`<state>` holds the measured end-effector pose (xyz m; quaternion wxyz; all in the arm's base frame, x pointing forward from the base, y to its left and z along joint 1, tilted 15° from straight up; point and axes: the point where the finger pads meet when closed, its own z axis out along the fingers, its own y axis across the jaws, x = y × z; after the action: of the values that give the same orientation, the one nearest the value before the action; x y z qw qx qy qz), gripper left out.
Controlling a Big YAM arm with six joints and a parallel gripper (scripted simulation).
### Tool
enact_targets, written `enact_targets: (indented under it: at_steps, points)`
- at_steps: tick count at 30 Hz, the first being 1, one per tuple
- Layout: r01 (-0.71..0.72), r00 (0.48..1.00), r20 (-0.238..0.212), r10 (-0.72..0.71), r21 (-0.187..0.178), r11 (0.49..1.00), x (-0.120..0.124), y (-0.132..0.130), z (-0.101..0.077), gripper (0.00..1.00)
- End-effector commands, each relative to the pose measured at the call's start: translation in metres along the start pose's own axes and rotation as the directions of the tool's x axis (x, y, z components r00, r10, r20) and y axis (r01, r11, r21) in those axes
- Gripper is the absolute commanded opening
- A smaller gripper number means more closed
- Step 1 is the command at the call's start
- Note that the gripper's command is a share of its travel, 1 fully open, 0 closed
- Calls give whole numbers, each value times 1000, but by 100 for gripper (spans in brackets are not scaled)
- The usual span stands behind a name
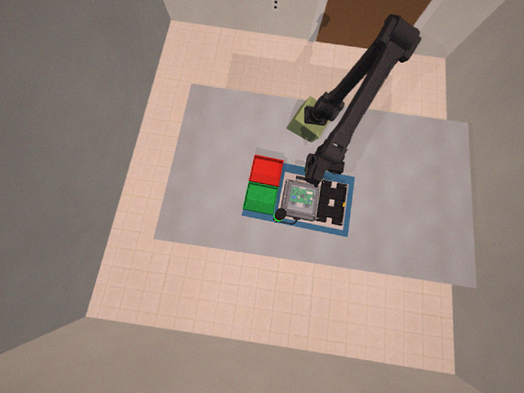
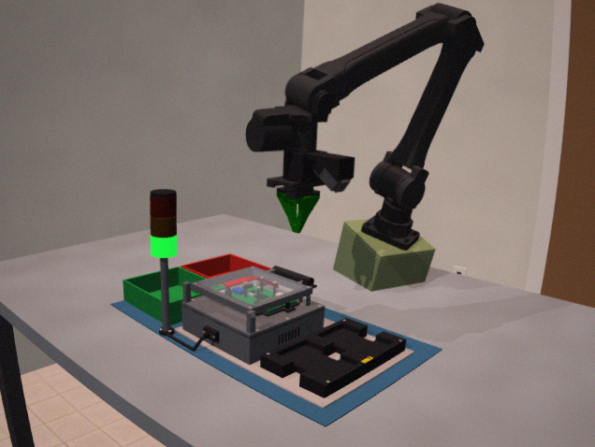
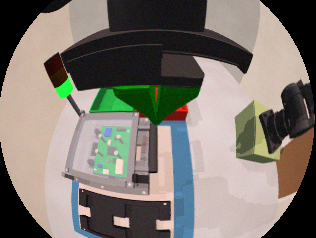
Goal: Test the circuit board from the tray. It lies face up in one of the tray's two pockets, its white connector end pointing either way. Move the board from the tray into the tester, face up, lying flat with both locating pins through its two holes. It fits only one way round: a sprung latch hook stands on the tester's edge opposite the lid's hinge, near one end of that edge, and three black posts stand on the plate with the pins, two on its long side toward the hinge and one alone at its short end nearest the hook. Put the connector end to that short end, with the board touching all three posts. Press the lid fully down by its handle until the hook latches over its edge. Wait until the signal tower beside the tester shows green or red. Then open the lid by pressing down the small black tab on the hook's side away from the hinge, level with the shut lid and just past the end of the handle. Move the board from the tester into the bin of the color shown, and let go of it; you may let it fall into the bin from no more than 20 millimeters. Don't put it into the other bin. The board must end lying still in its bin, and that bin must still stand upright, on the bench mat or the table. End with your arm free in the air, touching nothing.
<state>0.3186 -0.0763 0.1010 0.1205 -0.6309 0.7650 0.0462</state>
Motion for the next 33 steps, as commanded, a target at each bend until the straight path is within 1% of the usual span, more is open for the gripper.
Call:
enact_targets:
  at_steps: [1,6,13,15,17,20,29,33]
  points:
    - [15,1000,-7,-15,59,998,0,-26,-26,0]
    - [17,1000,-11,-16,77,997,1,-26,-35,0]
    - [22,1000,-8,-22,63,998,-1,-25,-35,0]
    - [19,1000,-11,-19,77,997,0,-25,-42,0]
    - [17,1000,-11,-16,77,997,1,-25,-44,0]
    - [15,1000,-8,-14,62,998,2,-25,-41,0]
    - [17,1000,-9,-17,68,998,0,-25,-44,0]
    - [19,1000,-8,-19,69,997,-10,-26,-44,0]
